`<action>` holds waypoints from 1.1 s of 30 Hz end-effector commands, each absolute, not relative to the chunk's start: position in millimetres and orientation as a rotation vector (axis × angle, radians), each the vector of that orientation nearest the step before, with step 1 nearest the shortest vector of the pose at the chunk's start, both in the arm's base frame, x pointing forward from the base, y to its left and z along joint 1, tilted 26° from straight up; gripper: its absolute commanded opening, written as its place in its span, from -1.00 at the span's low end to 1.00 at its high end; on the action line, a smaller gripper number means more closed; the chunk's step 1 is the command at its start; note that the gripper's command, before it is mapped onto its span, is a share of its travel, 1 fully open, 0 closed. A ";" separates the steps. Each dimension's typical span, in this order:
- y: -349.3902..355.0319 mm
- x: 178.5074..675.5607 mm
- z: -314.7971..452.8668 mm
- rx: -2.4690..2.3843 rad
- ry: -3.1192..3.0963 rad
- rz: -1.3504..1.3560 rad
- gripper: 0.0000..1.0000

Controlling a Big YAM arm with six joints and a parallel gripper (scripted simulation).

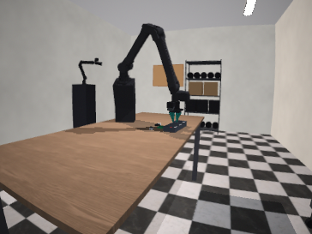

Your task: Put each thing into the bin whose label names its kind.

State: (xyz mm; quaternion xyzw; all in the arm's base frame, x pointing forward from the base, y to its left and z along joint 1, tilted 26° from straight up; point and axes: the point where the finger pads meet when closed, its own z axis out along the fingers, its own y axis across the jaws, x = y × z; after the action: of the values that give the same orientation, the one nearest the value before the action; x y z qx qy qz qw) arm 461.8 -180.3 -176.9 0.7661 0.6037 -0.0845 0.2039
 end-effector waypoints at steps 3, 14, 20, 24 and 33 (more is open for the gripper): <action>-164.9 466.6 -149.0 2.120 1.680 -0.216 -0.45; -172.5 455.3 -167.2 2.138 1.683 -0.242 -0.45; -185.3 440.3 -148.9 1.999 1.820 -0.253 -0.41; -188.9 423.6 -148.9 1.922 1.911 -0.281 -0.41; -204.4 347.8 -148.7 1.678 2.180 -0.385 -0.41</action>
State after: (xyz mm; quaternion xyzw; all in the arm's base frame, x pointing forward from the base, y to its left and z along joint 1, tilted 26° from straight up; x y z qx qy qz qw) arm 361.0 -195.1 -157.5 0.6465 0.7304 -0.1315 0.1768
